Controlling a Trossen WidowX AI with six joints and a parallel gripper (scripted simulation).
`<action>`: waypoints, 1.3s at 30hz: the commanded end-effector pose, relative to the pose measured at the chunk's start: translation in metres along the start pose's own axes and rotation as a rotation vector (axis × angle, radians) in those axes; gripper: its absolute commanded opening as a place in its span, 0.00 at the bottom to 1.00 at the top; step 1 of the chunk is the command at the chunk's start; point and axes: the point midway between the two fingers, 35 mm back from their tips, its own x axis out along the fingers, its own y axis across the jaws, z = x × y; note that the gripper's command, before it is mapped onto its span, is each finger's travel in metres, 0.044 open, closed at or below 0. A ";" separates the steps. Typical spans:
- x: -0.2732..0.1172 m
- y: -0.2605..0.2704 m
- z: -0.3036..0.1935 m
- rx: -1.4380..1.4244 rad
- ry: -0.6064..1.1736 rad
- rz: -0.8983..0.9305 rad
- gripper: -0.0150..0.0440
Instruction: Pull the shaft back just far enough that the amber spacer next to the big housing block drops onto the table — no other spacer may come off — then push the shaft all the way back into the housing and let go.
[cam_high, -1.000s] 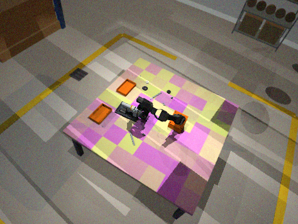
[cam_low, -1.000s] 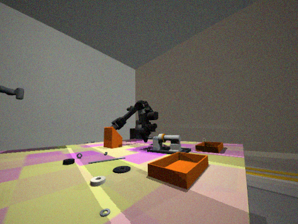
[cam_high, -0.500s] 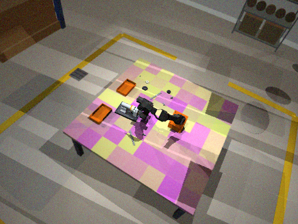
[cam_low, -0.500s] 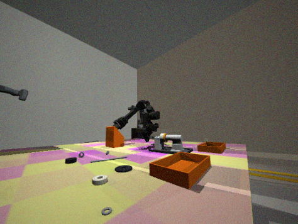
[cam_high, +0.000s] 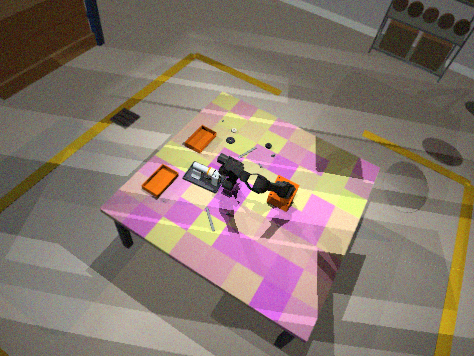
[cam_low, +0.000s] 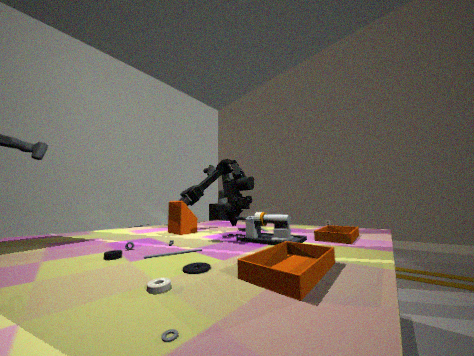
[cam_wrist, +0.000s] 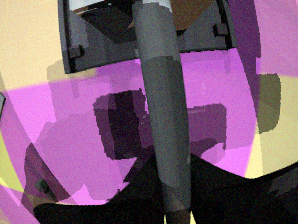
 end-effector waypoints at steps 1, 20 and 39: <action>0.000 0.000 -0.001 -0.004 0.001 0.001 0.25; 0.000 0.000 -0.003 -0.004 0.001 0.001 0.25; 0.000 0.000 -0.004 -0.004 0.001 0.001 0.25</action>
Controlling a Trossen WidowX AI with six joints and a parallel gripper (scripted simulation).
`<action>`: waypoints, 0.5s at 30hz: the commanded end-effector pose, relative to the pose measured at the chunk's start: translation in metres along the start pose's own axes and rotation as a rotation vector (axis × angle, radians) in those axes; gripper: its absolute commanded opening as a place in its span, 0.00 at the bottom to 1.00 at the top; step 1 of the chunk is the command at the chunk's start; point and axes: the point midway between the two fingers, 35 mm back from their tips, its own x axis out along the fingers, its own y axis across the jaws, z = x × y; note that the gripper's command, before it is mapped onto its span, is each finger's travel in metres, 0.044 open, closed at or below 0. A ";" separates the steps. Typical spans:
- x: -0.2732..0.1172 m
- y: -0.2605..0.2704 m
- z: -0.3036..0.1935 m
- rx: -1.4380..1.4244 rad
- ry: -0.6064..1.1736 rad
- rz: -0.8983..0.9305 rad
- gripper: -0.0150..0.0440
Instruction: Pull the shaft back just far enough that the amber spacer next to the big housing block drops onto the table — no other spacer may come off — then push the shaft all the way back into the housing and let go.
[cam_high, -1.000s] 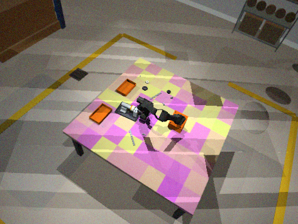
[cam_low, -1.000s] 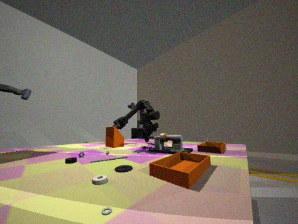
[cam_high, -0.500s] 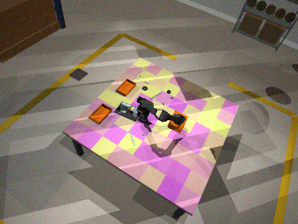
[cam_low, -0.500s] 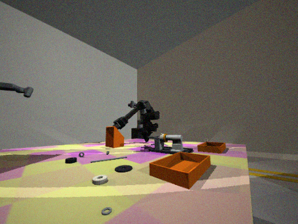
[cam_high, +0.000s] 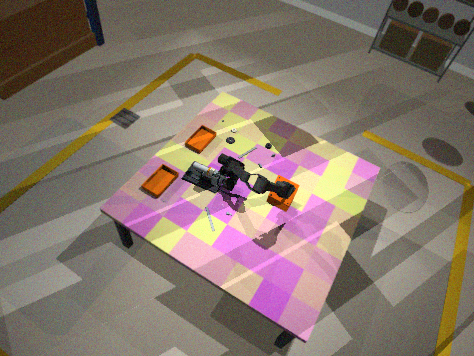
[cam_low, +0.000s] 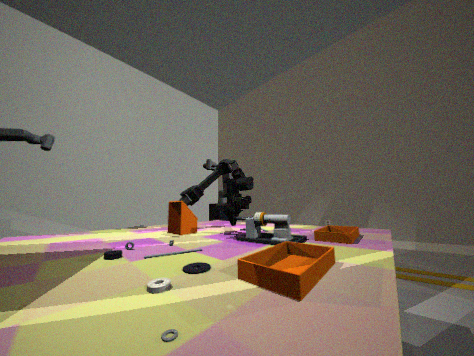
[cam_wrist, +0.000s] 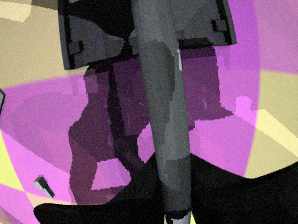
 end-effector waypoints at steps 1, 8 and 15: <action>0.000 0.000 -0.001 -0.004 0.001 0.001 0.25; 0.000 0.000 -0.002 -0.004 0.001 0.001 0.25; 0.000 0.000 -0.002 -0.004 0.001 0.001 0.25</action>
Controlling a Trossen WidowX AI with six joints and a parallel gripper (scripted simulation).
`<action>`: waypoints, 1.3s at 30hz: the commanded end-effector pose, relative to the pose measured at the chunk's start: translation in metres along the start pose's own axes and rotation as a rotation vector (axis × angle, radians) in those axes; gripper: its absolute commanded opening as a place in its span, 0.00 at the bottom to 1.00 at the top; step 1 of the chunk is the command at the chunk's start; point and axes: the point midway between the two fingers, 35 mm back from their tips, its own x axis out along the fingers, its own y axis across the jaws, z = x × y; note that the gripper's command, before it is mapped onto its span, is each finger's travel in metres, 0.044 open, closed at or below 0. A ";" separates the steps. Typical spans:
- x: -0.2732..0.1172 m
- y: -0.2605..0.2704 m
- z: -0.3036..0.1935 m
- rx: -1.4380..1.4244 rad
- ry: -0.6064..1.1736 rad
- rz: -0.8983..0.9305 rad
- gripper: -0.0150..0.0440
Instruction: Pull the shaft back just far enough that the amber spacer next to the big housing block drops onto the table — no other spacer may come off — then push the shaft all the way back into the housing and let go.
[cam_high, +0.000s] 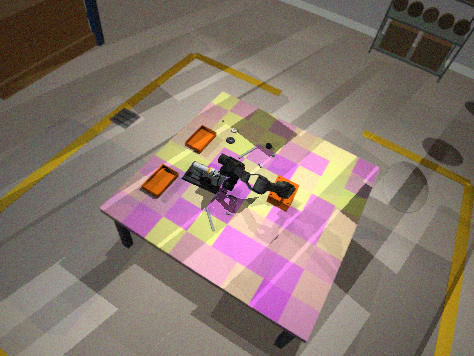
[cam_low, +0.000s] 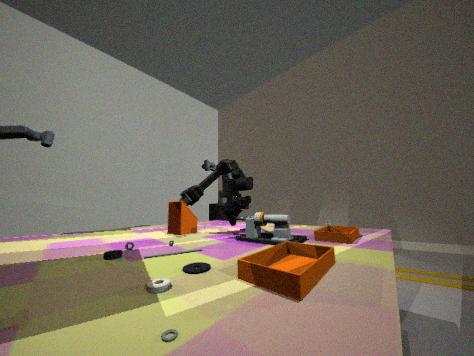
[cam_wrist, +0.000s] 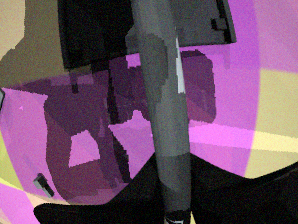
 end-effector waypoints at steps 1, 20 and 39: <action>0.000 0.000 -0.001 -0.004 0.001 0.001 0.25; 0.000 0.000 -0.003 -0.004 0.001 0.001 0.25; 0.000 0.000 -0.004 -0.004 0.001 0.001 0.25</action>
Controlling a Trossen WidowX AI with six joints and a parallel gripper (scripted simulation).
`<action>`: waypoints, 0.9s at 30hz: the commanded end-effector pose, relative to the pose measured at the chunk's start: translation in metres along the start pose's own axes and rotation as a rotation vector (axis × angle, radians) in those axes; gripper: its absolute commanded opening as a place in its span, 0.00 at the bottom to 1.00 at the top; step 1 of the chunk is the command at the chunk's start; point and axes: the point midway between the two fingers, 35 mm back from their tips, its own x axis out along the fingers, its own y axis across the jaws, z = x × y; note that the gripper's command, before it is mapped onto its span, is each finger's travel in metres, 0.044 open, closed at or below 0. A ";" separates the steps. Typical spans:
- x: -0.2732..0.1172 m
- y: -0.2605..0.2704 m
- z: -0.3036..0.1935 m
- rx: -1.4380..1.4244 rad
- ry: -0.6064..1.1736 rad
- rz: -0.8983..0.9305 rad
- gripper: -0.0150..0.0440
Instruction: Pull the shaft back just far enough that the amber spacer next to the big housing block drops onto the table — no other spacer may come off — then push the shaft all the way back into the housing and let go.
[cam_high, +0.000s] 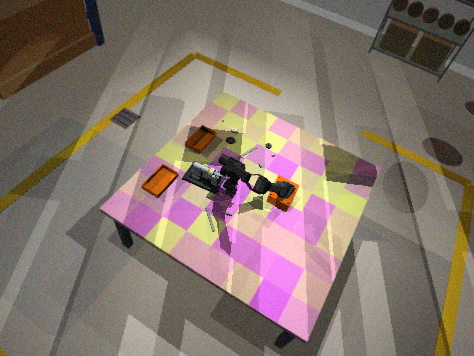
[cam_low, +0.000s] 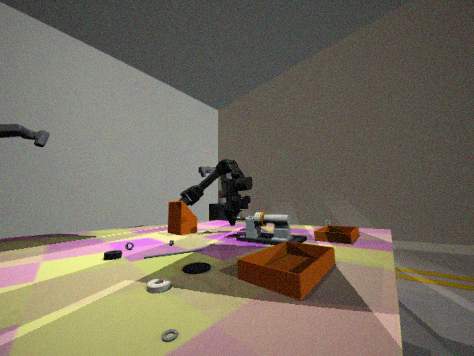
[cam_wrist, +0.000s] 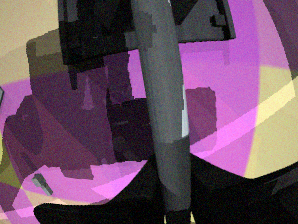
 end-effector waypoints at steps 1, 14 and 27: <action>0.000 0.000 -0.001 -0.004 0.001 0.001 0.25; 0.000 0.000 -0.002 -0.004 0.001 0.001 0.25; 0.000 0.000 -0.003 -0.004 0.001 0.001 0.25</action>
